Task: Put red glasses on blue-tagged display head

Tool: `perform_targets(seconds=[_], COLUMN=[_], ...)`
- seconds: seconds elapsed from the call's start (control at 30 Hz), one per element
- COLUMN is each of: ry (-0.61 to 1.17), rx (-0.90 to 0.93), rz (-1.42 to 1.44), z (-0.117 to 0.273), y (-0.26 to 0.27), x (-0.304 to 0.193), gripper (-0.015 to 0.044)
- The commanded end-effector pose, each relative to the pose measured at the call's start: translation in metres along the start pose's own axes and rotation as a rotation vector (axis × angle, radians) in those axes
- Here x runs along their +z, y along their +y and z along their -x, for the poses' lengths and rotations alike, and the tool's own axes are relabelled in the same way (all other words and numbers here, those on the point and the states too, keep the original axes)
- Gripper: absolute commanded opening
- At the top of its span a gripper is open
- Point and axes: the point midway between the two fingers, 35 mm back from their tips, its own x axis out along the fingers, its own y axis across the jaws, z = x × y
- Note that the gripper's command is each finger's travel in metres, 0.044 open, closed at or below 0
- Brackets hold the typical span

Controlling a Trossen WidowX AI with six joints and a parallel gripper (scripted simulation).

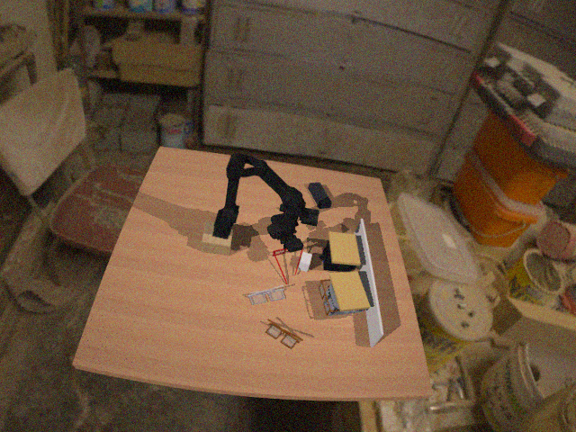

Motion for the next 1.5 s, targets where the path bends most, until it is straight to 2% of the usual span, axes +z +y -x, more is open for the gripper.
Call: perform_targets(seconds=[0.0, 0.8, 1.4, 1.47], ry=[-0.011, -0.012, -0.012, -0.013], rx=[-0.013, -0.014, -0.013, -0.008], rz=[-0.003, -0.003, -0.003, -0.003], z=[-0.012, -0.051, -0.052, -0.051], y=[-0.003, -0.009, -0.005, -0.007], x=[0.002, 0.005, 0.005, 0.005], gripper=[0.012, 0.012, 0.012, 0.0067])
